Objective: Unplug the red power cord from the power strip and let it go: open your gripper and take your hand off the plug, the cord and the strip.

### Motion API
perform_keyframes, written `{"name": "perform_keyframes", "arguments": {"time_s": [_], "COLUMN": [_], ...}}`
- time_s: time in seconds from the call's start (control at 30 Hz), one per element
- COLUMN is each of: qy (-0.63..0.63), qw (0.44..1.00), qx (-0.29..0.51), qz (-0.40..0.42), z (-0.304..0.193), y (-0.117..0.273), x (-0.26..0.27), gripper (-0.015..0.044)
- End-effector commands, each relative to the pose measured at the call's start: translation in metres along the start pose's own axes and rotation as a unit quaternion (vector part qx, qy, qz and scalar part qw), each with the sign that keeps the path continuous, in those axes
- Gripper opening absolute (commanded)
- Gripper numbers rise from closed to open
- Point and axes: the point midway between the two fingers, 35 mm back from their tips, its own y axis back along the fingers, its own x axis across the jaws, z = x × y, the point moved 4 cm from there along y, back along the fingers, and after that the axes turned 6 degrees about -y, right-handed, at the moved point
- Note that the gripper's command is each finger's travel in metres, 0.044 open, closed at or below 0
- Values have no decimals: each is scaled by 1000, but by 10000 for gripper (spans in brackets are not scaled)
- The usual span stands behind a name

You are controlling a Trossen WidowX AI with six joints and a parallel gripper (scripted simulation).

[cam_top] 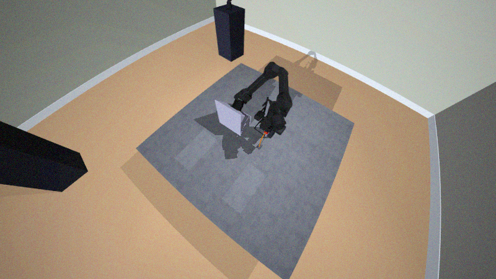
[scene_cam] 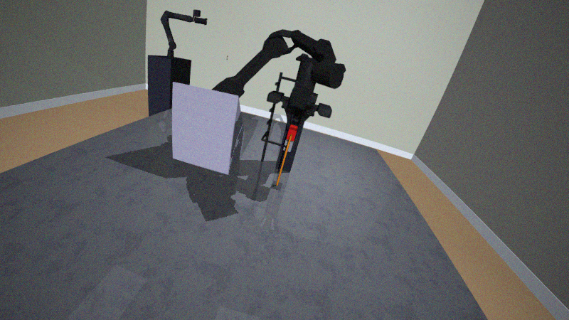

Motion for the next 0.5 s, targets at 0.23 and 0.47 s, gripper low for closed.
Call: {"name": "perform_keyframes", "arguments": {"time_s": [0.23,0.47], "qy": [0,-1], "qw": [1000,1000], "qx": [0,0], "qz": [-1,0], "z": [1,10], "y": [0,1], "x": [0,2], "gripper": [0,0]}}
